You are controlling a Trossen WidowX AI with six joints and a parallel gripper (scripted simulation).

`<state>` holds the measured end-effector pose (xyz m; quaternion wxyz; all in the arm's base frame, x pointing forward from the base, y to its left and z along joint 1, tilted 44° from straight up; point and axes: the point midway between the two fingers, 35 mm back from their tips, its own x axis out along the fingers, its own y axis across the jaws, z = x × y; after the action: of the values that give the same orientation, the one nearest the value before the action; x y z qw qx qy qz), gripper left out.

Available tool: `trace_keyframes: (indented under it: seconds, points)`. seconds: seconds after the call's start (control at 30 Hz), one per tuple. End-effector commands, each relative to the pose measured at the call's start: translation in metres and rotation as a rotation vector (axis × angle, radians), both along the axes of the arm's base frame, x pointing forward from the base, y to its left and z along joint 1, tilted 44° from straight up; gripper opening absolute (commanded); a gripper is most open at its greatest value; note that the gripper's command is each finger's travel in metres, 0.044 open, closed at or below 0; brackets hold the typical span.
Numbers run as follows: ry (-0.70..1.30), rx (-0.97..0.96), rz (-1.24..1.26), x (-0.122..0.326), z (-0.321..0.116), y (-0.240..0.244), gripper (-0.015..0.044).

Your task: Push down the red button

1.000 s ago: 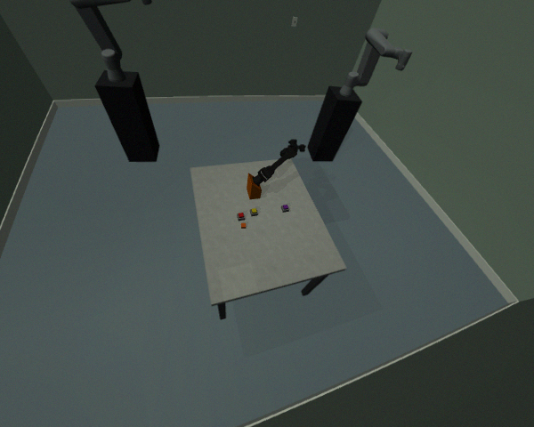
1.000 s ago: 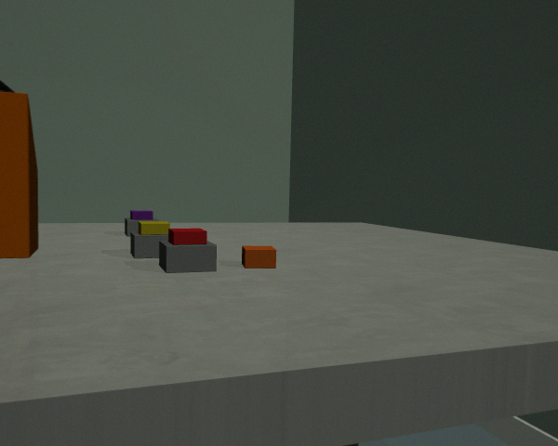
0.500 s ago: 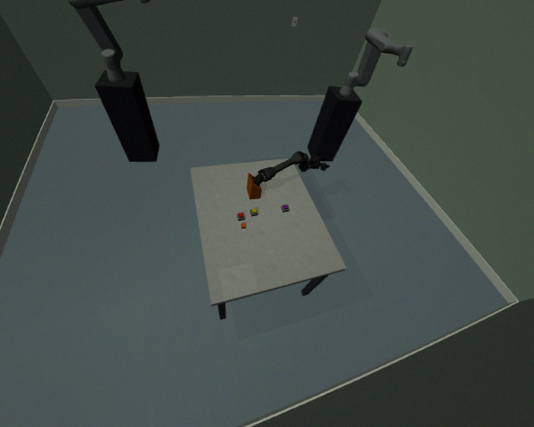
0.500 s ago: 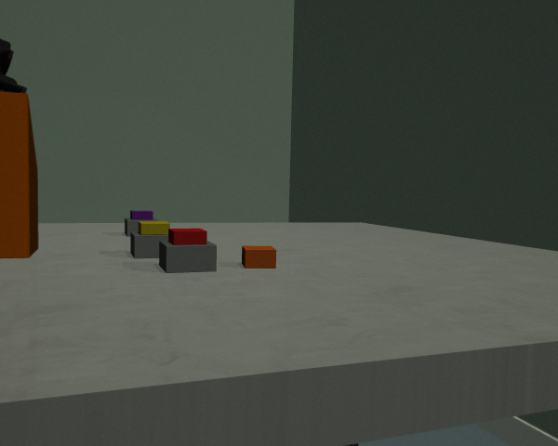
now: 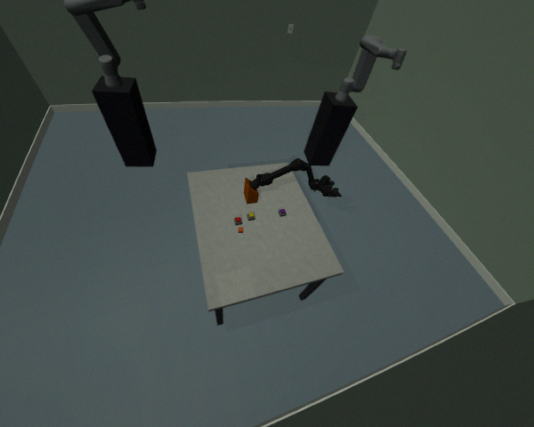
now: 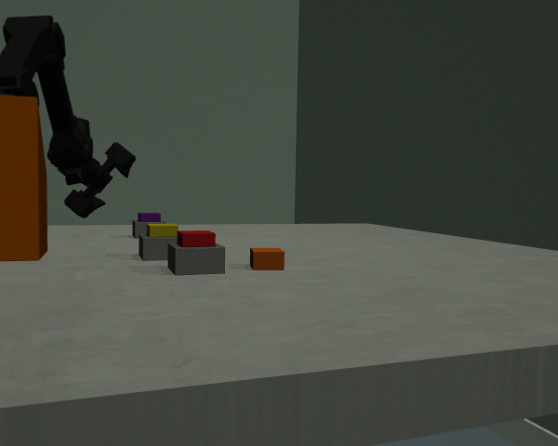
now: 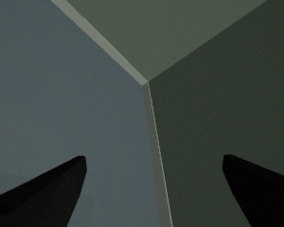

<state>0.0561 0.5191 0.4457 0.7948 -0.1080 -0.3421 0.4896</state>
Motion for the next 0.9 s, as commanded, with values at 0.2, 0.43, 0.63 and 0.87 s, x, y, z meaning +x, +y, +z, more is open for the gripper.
trace_keyframes:
  seconds: [0.2,0.43,0.63,0.87]
  points:
    - [0.026,-0.275,-0.245,0.15,-0.059,-0.033,0.04]
    - [0.128,-0.604,-0.406,0.256,-0.154,-0.093,0.04]
    - [0.299,-0.854,-0.499,0.331,-0.243,-0.164,0.04]
    - [0.586,-1.078,-0.555,0.381,-0.342,-0.27,0.04]
